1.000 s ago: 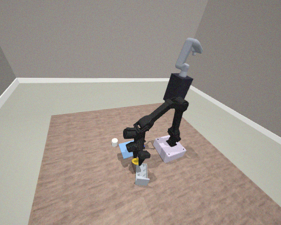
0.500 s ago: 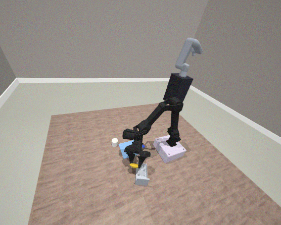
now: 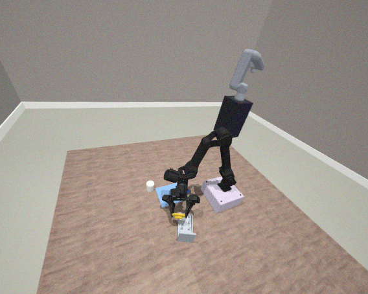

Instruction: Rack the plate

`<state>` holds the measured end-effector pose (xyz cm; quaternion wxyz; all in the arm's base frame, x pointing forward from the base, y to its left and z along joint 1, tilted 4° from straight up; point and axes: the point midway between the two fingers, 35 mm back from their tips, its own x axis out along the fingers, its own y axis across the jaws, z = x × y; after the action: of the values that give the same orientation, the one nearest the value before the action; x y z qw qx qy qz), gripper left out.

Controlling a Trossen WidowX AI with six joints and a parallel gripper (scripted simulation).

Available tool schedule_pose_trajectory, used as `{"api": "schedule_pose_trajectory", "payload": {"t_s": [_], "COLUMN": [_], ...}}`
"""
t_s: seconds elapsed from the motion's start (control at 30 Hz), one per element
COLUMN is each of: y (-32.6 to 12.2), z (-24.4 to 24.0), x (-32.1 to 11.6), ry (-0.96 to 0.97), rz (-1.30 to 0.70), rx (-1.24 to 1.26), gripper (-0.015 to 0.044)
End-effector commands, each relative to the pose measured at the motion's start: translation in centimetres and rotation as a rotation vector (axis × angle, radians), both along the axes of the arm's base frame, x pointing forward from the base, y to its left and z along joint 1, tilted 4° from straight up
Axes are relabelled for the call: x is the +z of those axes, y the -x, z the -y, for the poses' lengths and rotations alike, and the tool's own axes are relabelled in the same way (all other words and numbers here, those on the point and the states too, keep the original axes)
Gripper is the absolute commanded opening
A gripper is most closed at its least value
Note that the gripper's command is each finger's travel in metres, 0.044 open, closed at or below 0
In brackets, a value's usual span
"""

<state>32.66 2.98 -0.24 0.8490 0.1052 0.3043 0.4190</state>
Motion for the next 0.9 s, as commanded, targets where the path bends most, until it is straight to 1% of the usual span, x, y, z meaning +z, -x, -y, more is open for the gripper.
{"api": "schedule_pose_trajectory", "payload": {"t_s": [0.0,0.5,0.87], "y": [0.8,4.9,5.1], "z": [0.0,0.1,0.1], "x": [-0.1,1.2,1.2], "ry": [-0.023,-0.069,-0.070], "rz": [0.102,0.584,0.606], "rx": [0.035,0.151,0.155], "gripper": [0.0000,0.0000,0.0000]}}
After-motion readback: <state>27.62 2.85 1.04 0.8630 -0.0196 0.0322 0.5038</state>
